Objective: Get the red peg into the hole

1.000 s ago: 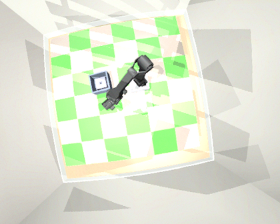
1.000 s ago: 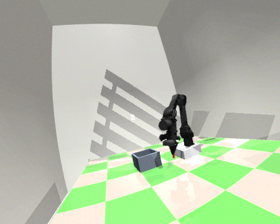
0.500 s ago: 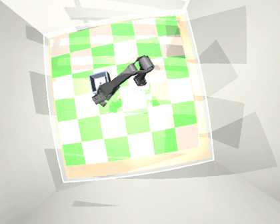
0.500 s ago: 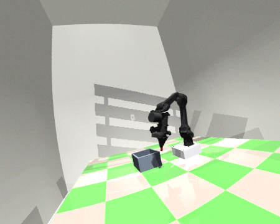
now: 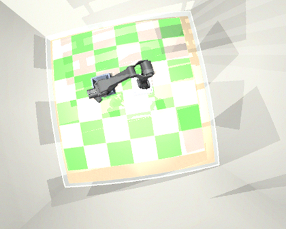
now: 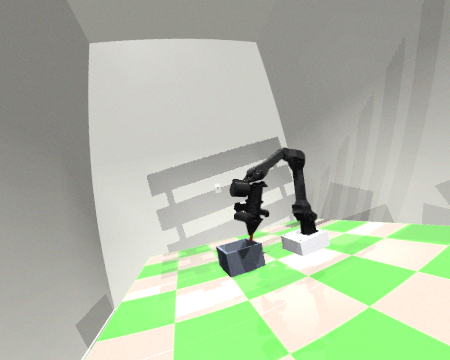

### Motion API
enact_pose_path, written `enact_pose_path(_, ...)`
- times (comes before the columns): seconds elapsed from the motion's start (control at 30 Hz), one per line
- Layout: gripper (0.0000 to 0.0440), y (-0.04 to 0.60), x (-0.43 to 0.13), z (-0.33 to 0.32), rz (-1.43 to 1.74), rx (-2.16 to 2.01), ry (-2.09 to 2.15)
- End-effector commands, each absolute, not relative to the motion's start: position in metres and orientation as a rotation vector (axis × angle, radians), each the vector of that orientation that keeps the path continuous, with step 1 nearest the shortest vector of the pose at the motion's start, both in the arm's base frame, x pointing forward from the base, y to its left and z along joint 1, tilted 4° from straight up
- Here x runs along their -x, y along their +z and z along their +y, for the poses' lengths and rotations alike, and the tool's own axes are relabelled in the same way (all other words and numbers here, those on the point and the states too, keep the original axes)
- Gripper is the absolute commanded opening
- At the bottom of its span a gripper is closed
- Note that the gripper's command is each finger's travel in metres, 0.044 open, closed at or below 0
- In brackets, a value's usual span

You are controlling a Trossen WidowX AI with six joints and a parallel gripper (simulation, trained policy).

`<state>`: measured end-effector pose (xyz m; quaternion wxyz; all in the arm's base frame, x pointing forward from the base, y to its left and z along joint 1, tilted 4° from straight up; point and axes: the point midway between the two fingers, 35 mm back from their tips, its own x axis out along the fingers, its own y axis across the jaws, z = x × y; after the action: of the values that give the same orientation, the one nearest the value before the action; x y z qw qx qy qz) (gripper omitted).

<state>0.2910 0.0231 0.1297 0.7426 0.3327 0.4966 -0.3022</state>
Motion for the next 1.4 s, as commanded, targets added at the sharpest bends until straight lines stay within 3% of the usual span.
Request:
enact_pose_path(0.0,0.0000,0.128,-0.300,0.008,1.070,-0.738,-0.689)
enact_pose_path(0.97,0.0014,0.076,-0.342,-0.047,1.118,-0.815,-0.779)
enact_pose_path(1.03,0.0038,0.069,-0.343,-0.049,1.132,-0.807,-0.782)
enact_pose_path(1.2,0.0153,0.059,-0.346,-0.053,1.163,-0.776,-0.783)
enact_pose_path(1.3,0.0169,0.057,-0.349,-0.056,1.178,-0.757,-0.787)
enact_pose_path(1.37,0.0220,0.057,-0.355,-0.059,1.174,-0.751,-0.783)
